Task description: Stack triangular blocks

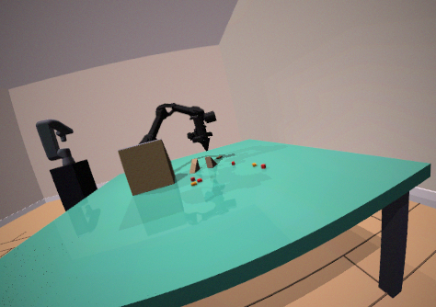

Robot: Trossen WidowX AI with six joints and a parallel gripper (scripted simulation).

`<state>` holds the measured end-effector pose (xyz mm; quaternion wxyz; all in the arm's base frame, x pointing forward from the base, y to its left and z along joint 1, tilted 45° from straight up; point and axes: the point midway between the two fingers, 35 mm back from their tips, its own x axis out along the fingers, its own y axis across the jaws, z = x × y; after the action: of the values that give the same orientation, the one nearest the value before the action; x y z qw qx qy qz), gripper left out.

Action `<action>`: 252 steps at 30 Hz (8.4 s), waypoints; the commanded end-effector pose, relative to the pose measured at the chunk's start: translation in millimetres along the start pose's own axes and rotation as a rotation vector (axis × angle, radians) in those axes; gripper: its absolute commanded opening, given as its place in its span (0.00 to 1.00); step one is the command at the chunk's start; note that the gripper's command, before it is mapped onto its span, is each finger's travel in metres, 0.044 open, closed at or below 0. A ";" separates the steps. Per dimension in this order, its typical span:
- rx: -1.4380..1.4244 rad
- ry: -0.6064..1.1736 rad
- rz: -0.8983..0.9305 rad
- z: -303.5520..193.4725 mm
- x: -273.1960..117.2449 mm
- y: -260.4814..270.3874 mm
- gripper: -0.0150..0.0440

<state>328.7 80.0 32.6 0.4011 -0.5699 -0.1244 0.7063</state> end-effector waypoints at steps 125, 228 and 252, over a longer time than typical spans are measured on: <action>1.639 -0.431 -0.447 -15.1 86.2 47.9 0.47; 1.666 0.471 0.415 -47.3 -28.0 -28.7 1.00; 1.789 -0.402 -0.526 -68.5 36.0 23.6 1.00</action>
<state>426.4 72.1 -26.3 0.7744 -0.0201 0.4212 0.4716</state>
